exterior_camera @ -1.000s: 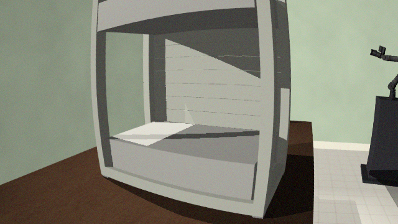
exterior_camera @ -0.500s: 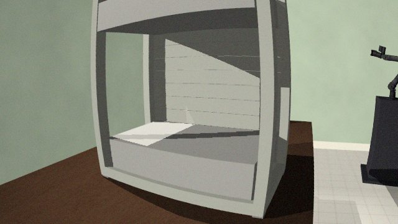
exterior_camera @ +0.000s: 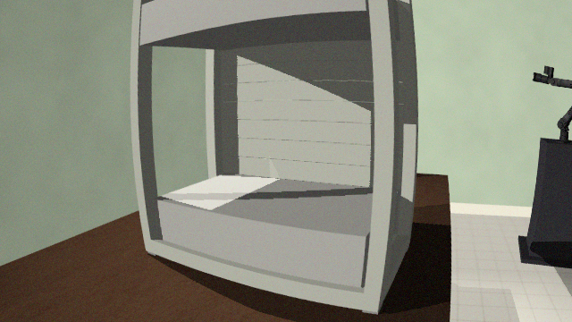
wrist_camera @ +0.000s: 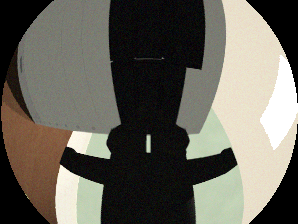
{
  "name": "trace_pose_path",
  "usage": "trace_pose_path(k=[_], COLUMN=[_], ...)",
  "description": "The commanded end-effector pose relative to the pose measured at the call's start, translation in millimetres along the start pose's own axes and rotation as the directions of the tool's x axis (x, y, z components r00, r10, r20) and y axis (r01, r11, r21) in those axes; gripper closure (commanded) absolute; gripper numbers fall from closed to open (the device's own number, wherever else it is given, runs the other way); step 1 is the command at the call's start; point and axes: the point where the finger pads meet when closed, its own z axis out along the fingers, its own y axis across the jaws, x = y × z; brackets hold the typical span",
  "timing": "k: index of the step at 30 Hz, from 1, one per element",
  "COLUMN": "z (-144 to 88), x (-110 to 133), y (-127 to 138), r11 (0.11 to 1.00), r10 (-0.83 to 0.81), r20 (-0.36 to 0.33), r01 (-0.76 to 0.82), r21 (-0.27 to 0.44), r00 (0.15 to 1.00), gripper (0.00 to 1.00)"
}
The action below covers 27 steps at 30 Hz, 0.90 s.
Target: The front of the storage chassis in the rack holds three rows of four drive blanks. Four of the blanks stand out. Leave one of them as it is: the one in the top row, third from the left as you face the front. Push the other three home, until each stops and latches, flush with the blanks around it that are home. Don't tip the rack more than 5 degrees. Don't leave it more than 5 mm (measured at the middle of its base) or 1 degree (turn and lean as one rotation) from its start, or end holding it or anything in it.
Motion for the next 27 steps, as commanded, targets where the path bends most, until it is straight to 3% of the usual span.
trace_pose_path(k=[1,27], z=[3.3,8.6], x=[0.0,0.2], y=[3.1,3.5], r11=[1.000,1.000], r10=[-0.001,-0.001], r20=[-0.001,-0.001], r01=[0.001,0.001], r21=[-0.006,-0.006], r00=[1.000,1.000], gripper=[1.00,1.00])
